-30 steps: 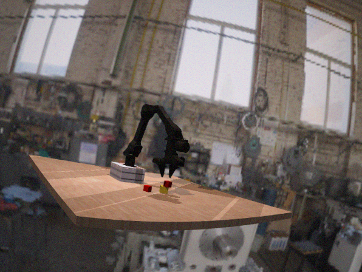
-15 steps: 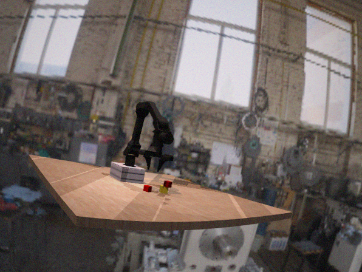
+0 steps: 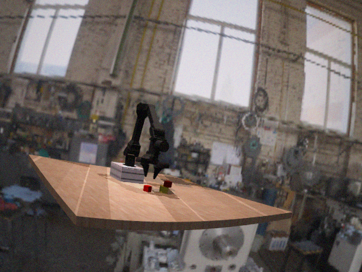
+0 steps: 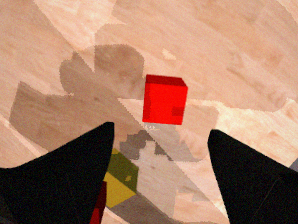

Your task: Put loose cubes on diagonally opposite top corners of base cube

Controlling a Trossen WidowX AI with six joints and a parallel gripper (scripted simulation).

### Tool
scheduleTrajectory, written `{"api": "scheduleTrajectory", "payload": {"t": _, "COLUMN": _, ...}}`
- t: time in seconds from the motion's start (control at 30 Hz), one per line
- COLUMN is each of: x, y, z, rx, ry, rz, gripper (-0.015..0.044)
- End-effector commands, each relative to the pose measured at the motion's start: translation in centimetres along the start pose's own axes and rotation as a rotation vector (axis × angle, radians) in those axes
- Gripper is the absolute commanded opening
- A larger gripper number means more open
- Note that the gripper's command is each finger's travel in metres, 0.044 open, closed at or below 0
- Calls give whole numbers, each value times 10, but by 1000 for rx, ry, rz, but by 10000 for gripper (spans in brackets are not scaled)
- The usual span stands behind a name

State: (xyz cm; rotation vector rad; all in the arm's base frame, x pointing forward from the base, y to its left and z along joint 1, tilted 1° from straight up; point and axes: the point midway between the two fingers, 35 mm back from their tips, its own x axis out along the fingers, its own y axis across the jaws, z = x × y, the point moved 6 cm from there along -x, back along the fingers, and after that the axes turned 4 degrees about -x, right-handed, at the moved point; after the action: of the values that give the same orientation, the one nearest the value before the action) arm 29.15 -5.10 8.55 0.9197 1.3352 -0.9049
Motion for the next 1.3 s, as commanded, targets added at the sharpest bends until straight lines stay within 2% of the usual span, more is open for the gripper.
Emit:
{"api": "scheduleTrajectory", "payload": {"t": 0.0, "x": 16, "y": -3, "z": -2, "rx": 6, "ry": 4, "rz": -13, "gripper": 265}}
{"api": "scheduleTrajectory", "payload": {"t": 1.07, "x": 63, "y": -4, "z": -2, "rx": 6, "ry": 5, "rz": -13, "gripper": 265}}
{"api": "scheduleTrajectory", "payload": {"t": 1.27, "x": 63, "y": -4, "z": -2, "rx": 6, "ry": 5, "rz": -13, "gripper": 108}}
